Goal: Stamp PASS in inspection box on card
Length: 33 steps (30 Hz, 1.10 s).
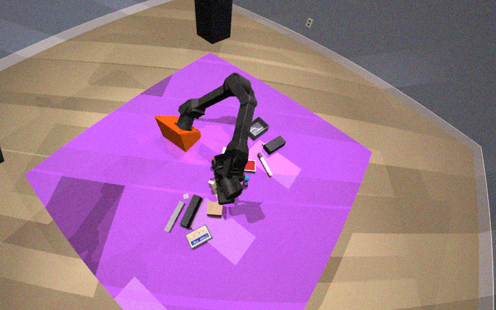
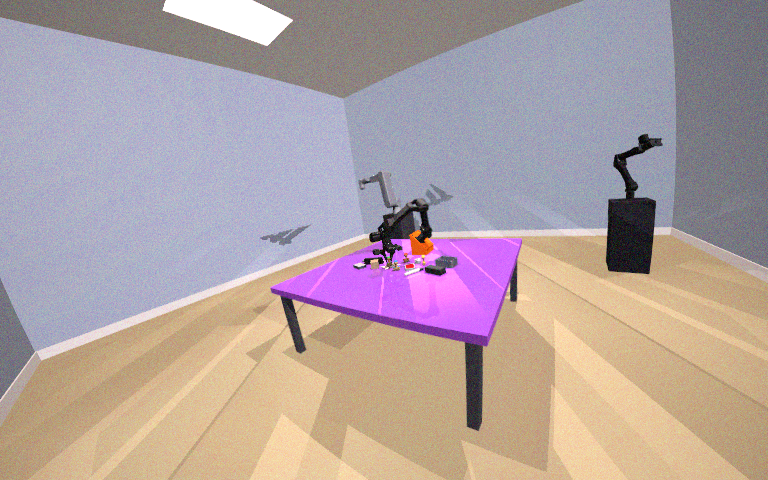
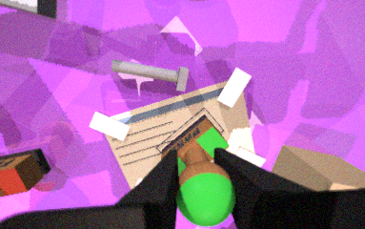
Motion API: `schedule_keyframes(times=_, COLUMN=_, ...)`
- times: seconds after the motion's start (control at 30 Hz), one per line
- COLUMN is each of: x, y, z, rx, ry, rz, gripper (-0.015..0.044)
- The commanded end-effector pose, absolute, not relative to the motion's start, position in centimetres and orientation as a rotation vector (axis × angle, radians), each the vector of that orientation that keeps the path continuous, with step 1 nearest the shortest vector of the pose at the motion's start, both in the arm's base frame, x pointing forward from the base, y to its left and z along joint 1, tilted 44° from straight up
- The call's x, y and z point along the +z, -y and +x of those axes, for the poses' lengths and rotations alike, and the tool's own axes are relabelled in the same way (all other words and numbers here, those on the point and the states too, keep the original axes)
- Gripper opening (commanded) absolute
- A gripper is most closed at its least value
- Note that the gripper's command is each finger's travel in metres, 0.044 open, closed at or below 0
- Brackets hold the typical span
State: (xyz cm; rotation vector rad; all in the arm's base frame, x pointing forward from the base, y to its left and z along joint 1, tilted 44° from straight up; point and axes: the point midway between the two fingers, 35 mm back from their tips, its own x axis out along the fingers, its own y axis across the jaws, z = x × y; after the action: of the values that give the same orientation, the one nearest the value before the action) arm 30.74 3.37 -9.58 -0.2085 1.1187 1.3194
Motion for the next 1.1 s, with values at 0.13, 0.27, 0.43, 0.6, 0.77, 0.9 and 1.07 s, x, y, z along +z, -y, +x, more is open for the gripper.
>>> schedule_keyframes(times=0.13, x=-9.67, y=-3.54, z=30.72, rx=1.317, ry=-1.118, rz=-0.2, gripper=0.0)
schedule_keyframes(times=0.27, x=-9.74, y=-3.61, z=30.7, rx=1.317, ry=-1.118, rz=-0.2, gripper=0.0)
schedule_keyframes(times=0.43, x=-9.74, y=-3.61, z=30.7, rx=1.317, ry=-1.118, rz=-0.2, gripper=0.0)
schedule_keyframes(times=0.6, x=-9.8, y=-3.67, z=30.69, rx=1.317, ry=-1.118, rz=-0.2, gripper=0.0)
schedule_keyframes(times=0.77, x=-9.81, y=-3.68, z=30.69, rx=1.317, ry=-1.118, rz=-0.2, gripper=0.0)
schedule_keyframes(times=0.9, x=-9.81, y=-3.68, z=30.69, rx=1.317, ry=-1.118, rz=-0.2, gripper=0.0)
schedule_keyframes(times=1.07, x=-9.81, y=-3.68, z=30.69, rx=1.317, ry=-1.118, rz=-0.2, gripper=0.0)
